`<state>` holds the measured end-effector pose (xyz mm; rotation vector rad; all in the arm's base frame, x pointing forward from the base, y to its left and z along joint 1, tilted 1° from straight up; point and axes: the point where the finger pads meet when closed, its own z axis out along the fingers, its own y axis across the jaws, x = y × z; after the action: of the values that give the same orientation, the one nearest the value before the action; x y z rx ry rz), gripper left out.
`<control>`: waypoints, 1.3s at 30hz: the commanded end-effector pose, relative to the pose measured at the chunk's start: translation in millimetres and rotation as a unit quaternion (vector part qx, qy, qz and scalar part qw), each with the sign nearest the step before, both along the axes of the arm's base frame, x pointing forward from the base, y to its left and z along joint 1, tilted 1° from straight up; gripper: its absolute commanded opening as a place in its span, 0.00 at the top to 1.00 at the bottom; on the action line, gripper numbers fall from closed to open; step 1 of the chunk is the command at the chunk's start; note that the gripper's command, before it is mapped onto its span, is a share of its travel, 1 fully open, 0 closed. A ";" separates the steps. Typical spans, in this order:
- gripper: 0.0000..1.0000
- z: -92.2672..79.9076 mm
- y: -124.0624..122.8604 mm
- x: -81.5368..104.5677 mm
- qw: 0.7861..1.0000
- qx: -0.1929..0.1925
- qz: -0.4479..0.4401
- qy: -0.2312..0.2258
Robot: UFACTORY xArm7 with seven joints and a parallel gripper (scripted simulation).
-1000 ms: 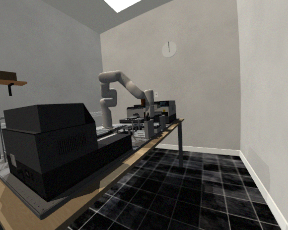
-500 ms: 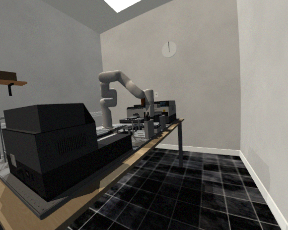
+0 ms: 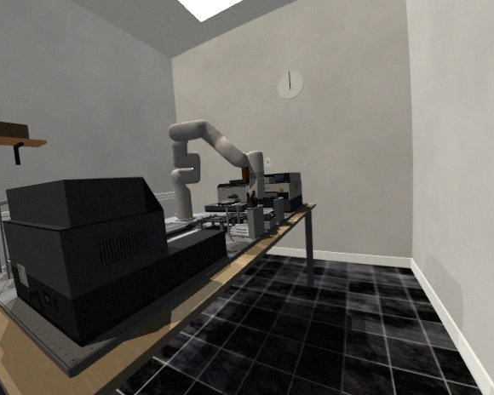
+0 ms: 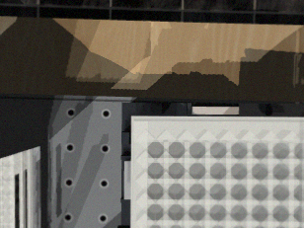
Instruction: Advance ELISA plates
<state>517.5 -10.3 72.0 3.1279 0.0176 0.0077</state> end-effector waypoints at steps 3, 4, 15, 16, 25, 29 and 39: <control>1.00 7.5 0.2 1.2 1.000 0.000 0.000 -0.002; 1.00 8.9 0.2 1.2 1.000 0.000 0.000 -0.002; 1.00 23.5 0.4 1.1 1.000 0.000 0.000 -0.002; 1.00 24.9 0.4 1.1 1.000 0.000 0.000 -0.002; 1.00 34.2 0.5 1.1 1.000 0.000 0.000 -0.002; 1.00 39.6 0.6 1.0 1.000 0.000 0.000 -0.002; 1.00 50.2 0.7 0.9 1.000 0.000 0.000 -0.002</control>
<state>517.1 -9.7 116.1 3.1280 0.0175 0.0066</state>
